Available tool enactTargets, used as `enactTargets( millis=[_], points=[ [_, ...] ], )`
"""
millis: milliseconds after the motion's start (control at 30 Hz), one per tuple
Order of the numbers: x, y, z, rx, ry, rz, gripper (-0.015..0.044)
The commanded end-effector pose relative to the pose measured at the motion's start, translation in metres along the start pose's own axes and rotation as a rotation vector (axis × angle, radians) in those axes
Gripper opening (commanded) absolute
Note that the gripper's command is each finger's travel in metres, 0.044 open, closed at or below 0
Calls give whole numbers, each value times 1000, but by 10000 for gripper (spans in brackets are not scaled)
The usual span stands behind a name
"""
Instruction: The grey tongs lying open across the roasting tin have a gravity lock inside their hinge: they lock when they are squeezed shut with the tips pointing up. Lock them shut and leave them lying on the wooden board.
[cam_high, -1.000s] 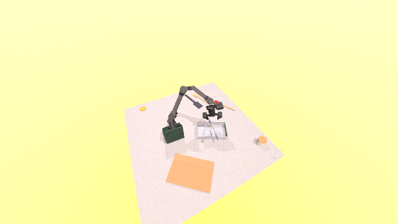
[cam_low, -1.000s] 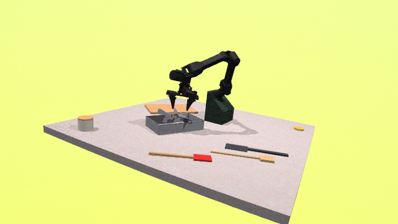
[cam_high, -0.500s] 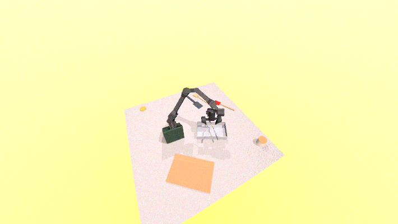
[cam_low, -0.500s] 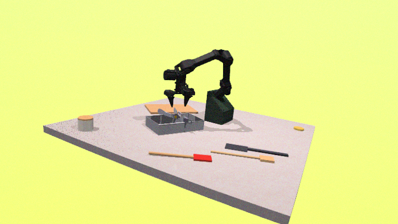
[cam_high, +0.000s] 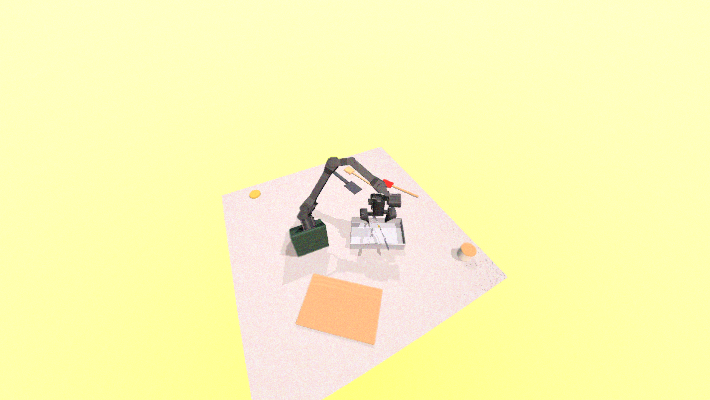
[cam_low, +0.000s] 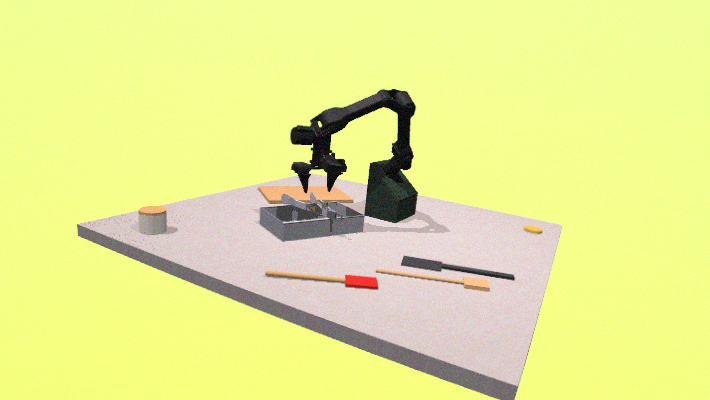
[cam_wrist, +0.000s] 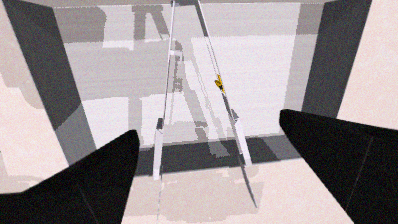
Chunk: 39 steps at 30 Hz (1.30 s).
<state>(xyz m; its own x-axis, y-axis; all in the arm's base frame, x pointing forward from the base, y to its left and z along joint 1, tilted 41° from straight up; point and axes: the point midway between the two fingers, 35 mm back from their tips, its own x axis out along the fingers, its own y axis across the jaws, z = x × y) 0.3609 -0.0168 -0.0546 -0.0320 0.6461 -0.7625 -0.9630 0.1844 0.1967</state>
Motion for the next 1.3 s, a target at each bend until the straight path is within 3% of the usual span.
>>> enactTargets(
  millis=[0,1267],
  points=[
    [12,1,-1,9,-1,12,440],
    [75,2,-1,9,-4,13,440]
  ],
)
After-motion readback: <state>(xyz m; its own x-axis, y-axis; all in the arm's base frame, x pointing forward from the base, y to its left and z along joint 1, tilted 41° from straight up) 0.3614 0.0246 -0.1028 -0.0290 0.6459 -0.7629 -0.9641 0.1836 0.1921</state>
